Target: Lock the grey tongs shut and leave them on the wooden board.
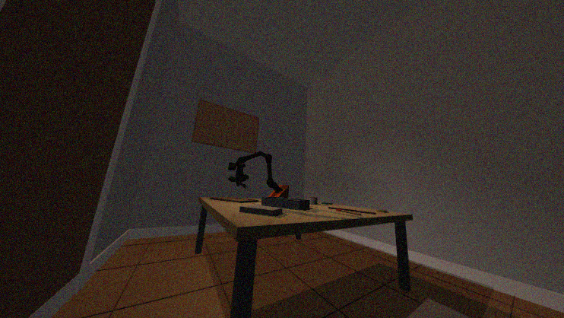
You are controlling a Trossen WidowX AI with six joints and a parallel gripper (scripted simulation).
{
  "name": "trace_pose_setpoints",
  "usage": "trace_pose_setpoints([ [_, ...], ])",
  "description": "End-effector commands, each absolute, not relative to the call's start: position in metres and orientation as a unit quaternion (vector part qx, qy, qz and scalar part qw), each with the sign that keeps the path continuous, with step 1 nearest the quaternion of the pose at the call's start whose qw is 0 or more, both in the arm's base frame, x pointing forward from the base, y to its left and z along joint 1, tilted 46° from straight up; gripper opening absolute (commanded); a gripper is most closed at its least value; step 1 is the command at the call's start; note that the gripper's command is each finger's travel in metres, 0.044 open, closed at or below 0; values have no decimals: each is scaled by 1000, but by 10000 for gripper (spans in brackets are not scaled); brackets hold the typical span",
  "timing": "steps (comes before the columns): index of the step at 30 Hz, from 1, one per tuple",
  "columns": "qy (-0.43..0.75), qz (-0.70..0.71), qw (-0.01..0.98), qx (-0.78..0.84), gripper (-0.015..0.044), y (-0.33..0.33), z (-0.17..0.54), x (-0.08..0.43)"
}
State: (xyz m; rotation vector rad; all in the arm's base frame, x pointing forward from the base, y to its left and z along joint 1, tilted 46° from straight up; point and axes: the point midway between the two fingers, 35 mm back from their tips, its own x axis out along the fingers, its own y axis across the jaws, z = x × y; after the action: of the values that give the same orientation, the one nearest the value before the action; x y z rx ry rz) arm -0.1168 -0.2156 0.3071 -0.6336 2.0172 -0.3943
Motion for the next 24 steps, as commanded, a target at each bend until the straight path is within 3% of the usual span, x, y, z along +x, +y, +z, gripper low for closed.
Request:
trace_pose_setpoints([
  [1,811,-159,494,-269,-150,-214,312,-117],
  [24,696,-194,595,-353,-150,-204,341,-116],
])
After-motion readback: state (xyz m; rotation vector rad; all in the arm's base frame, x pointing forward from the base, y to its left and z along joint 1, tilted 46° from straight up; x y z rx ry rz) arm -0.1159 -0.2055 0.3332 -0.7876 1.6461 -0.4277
